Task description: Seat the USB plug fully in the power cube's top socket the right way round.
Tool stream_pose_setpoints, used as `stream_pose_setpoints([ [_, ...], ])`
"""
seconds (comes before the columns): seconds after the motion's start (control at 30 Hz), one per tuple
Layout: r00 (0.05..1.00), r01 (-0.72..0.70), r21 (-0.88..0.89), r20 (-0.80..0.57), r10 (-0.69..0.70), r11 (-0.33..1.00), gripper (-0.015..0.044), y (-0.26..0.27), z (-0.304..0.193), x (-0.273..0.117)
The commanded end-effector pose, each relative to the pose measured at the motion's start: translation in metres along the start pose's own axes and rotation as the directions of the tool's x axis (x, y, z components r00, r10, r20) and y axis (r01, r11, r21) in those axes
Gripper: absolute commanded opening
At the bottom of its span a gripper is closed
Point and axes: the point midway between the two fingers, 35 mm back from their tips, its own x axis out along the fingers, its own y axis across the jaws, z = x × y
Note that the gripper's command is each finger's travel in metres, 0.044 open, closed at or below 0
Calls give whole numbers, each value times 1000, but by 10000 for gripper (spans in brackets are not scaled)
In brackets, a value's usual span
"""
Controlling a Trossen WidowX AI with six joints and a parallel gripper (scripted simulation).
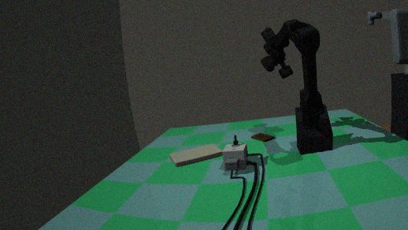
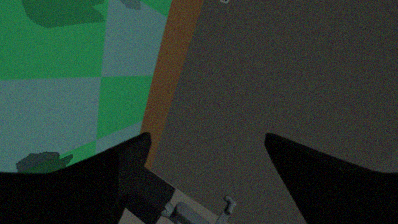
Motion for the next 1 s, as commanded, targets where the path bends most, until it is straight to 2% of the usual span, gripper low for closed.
stream_pose_setpoints([
  [0.0,981,-44,-203,174,81,978,440,7,74,-18],
  [0.13,927,-71,-398,312,208,914,440,28,139,-43],
  [0.33,774,-74,-656,437,458,751,440,79,220,-98],
  [0.5,598,-48,-814,440,670,578,440,133,266,-157],
  [0.7,372,-8,-923,354,858,384,440,196,294,-230],
  [0.97,360,-5,-927,347,866,374,440,198,295,-230],
])
